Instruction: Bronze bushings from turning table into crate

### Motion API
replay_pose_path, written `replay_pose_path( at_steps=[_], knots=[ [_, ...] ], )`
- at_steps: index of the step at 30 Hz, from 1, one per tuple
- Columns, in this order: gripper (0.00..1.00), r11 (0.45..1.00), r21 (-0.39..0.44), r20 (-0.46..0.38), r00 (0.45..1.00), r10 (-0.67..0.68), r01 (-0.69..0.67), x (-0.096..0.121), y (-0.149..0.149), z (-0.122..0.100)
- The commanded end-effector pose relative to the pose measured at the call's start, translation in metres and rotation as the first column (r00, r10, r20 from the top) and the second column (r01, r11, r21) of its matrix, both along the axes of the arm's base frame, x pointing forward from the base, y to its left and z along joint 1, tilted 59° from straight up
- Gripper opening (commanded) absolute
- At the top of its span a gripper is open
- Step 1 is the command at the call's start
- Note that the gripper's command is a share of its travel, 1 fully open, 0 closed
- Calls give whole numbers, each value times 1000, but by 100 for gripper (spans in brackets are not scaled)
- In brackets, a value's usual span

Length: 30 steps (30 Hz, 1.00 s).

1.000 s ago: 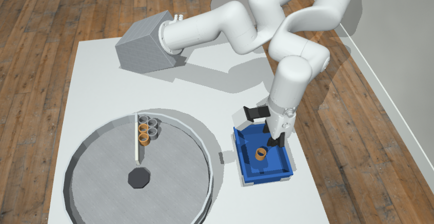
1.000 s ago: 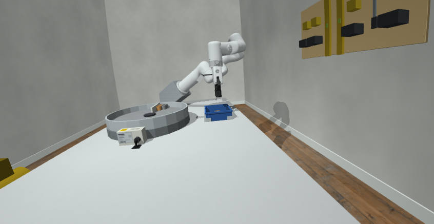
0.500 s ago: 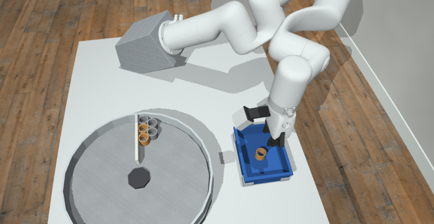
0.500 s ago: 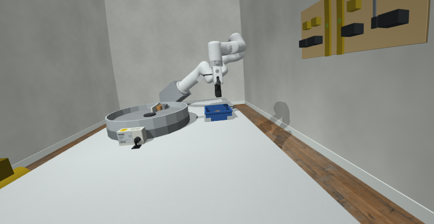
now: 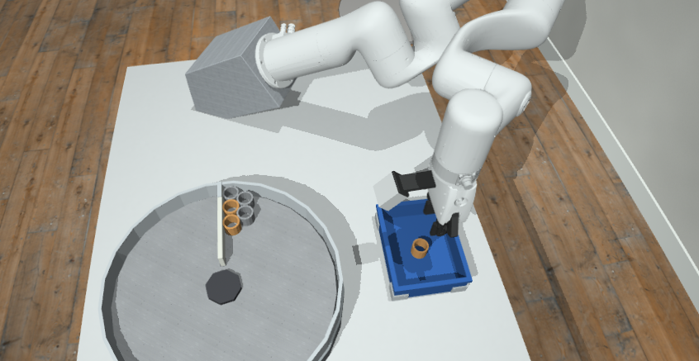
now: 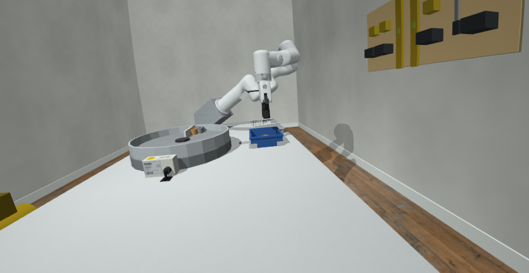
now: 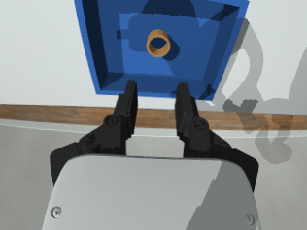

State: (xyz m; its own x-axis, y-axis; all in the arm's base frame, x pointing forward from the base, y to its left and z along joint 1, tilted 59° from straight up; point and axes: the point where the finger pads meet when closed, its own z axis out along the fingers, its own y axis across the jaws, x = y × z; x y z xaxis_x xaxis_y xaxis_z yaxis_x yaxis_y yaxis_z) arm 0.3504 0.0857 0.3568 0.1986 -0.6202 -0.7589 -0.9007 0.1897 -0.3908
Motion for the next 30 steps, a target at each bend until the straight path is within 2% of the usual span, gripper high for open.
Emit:
replay_pose_path(
  at_steps=[1, 10, 11, 22, 30],
  knots=[
    [41, 1000, 1, 2, 1000, -3, 3, 0, -1, 1],
    [41, 1000, 1, 2, 1000, -3, 3, 0, -1, 1],
    [10, 1000, 1, 2, 1000, -3, 3, 0, -1, 1],
    [10, 1000, 3, 9, 1000, 10, -10, 1, -4, -3],
    [10, 998, 15, 36, 998, 56, -57, 1, -15, -18]
  ],
)
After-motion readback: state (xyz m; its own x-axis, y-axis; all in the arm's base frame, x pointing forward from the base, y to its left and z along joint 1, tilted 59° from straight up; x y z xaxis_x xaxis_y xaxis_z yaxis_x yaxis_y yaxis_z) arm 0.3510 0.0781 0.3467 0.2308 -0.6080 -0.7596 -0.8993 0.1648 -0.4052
